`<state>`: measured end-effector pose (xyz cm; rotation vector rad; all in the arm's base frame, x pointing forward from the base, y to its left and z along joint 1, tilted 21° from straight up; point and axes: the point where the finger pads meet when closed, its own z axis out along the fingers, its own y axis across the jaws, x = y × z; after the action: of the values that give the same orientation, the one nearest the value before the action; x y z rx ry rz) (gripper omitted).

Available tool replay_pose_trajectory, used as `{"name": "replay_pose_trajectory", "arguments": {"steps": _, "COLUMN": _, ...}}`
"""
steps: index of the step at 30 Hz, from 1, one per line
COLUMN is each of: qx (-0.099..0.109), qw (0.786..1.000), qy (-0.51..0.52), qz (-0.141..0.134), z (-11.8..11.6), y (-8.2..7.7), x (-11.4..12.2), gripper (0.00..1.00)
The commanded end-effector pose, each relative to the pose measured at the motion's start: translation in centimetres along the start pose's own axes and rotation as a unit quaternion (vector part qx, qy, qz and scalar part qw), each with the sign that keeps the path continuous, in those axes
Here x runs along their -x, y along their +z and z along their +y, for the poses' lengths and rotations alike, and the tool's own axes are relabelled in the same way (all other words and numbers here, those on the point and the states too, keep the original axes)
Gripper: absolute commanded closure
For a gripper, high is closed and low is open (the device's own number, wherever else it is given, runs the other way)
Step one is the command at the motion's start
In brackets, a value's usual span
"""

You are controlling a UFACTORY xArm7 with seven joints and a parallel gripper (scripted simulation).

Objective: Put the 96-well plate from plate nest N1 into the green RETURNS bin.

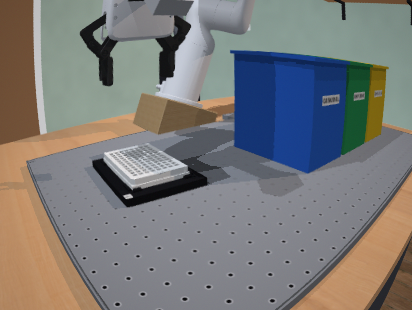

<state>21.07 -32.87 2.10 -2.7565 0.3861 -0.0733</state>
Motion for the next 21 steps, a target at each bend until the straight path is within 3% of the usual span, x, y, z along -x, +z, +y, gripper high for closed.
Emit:
{"name": "replay_pose_trajectory", "arguments": {"steps": 1, "qx": 0.002, "qw": 1.0, "qy": 0.0, "qz": 0.002, "z": 0.1, "y": 0.7, "x": -0.1, "gripper": 0.0}}
{"name": "replay_pose_trajectory", "arguments": {"steps": 21, "qx": 0.002, "qw": 1.0, "qy": 0.0, "qz": 0.002, "z": 0.1, "y": 3.7, "x": -0.1, "gripper": 0.0}}
